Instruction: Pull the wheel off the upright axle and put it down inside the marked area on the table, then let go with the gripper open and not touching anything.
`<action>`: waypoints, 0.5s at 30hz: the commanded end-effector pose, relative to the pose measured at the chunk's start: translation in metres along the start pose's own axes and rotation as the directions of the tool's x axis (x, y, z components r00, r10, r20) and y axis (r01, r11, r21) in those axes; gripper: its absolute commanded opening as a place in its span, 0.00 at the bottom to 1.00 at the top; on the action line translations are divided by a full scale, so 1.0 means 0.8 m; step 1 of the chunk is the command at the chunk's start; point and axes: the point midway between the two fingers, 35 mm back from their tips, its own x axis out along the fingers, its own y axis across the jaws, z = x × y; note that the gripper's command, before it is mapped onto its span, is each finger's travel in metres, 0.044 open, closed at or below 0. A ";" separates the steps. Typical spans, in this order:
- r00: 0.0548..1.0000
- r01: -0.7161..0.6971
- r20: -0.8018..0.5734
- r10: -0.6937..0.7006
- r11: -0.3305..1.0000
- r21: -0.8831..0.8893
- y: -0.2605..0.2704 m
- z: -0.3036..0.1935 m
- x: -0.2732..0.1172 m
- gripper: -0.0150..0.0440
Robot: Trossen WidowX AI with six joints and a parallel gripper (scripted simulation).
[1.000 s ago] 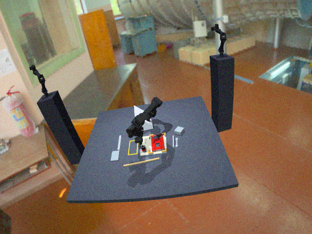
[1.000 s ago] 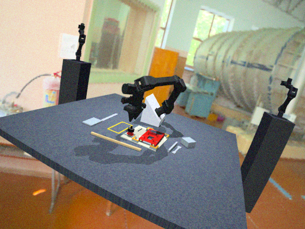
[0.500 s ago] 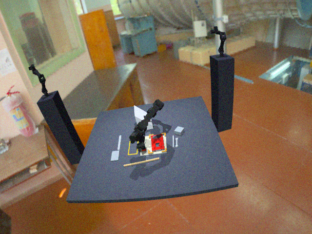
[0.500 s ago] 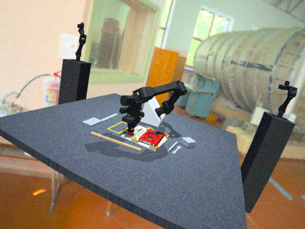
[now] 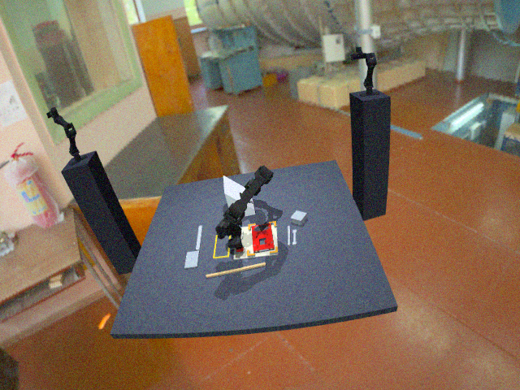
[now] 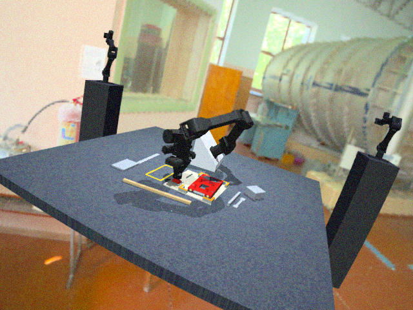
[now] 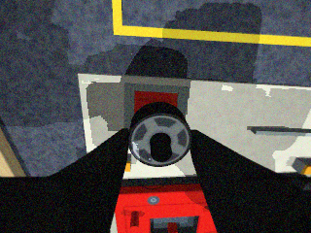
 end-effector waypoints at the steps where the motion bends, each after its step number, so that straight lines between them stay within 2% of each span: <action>1: 1.000 0.001 0.000 -0.001 1.000 -0.003 0.000 0.000 -0.002 0.25; 15: 1.000 0.000 0.000 0.000 1.000 -0.002 0.000 0.000 -0.008 0.25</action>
